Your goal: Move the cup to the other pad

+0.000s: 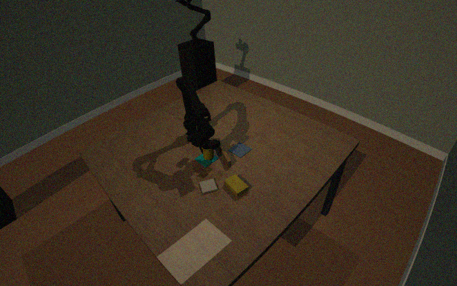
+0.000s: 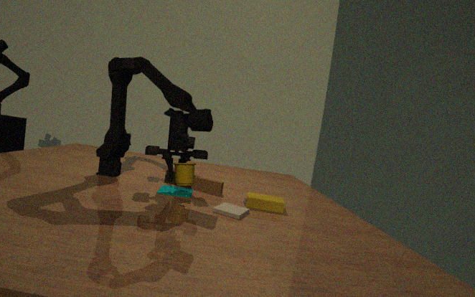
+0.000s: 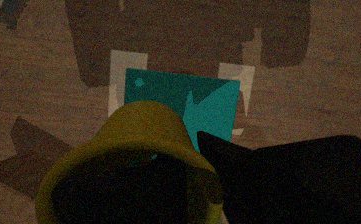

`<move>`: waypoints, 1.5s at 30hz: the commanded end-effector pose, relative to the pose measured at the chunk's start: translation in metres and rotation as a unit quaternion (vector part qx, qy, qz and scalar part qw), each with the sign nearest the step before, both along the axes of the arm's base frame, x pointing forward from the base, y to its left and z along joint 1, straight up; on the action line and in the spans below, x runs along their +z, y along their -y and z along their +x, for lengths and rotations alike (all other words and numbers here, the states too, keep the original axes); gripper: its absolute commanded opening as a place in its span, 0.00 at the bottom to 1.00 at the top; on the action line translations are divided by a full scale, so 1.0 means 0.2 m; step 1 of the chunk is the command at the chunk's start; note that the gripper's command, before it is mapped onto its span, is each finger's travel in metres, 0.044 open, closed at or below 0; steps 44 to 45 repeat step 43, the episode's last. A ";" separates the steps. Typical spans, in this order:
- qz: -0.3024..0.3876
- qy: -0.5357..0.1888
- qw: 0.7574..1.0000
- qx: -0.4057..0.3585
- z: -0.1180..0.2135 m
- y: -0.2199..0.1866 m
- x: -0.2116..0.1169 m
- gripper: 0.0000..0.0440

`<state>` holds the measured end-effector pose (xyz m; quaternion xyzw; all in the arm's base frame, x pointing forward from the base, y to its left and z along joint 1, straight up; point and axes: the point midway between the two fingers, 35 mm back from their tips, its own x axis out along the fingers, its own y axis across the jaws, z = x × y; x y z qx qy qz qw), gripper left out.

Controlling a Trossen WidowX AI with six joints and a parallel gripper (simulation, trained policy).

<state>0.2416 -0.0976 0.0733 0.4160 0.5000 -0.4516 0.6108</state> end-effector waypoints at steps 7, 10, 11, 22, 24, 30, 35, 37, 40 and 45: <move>-0.009 0.015 1.000 -0.015 -0.05 0.03 -0.04 0.28; -0.012 0.037 0.999 -0.019 -0.03 0.05 -0.01 0.43; -0.012 0.044 0.999 -0.019 -0.02 0.05 -0.01 0.43; -0.009 0.085 0.996 -0.018 -0.04 0.05 0.07 0.48; -0.009 0.091 0.996 -0.019 -0.05 0.05 0.08 0.51; -0.009 0.107 0.994 -0.022 -0.07 0.05 0.13 0.60; -0.012 0.123 0.992 -0.026 -0.09 0.05 0.19 0.65; -0.014 0.130 0.991 -0.027 -0.09 0.06 0.22 0.67; -0.020 0.142 0.989 -0.028 -0.10 0.06 0.27 0.73; -0.026 0.155 0.987 -0.029 -0.10 0.08 0.33 0.82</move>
